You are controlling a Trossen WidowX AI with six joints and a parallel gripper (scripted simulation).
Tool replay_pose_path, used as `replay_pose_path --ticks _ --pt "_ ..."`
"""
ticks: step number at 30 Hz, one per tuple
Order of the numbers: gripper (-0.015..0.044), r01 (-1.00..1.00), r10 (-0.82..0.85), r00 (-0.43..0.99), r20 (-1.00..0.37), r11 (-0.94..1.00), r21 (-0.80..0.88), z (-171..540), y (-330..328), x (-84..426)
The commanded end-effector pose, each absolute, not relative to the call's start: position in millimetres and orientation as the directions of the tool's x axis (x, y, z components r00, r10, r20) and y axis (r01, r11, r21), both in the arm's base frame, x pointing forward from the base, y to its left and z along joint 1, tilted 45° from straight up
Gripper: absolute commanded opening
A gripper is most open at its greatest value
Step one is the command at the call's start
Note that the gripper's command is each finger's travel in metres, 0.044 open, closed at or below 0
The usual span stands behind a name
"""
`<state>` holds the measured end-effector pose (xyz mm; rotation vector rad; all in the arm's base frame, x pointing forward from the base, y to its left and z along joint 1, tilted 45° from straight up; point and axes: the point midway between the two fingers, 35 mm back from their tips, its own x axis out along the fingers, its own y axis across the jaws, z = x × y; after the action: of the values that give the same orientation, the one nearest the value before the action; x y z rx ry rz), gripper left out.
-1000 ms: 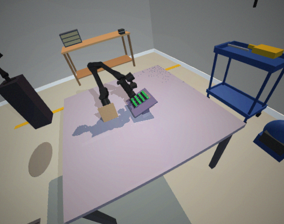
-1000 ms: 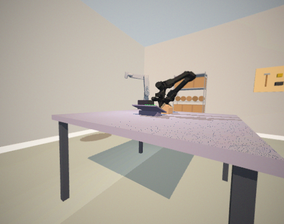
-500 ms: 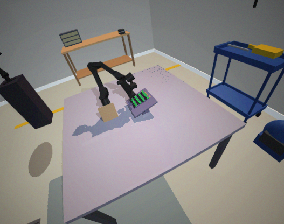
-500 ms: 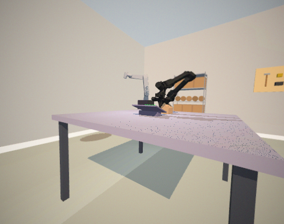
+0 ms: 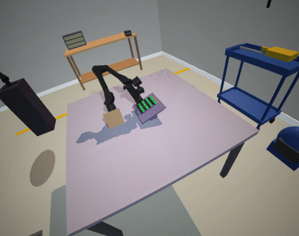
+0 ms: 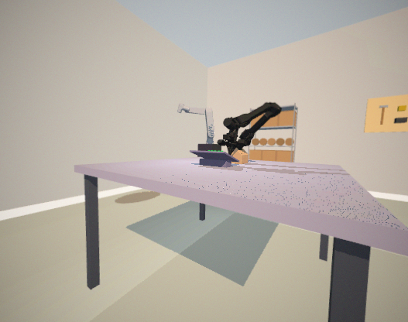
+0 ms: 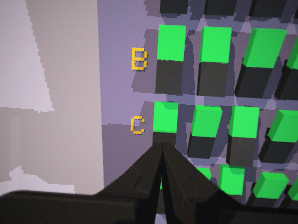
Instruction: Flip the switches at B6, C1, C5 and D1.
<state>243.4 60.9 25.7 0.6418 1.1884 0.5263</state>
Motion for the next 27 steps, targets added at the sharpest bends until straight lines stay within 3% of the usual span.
replay_pose_path --ticks 1,27 --pt "0.0000 -0.036 0.677 0.294 -0.675 0.713 0.700 24.6 61.0 243.5" --pt "0.0000 -0.036 0.677 0.294 -0.675 0.713 0.700 22.2 63.4 244.5"
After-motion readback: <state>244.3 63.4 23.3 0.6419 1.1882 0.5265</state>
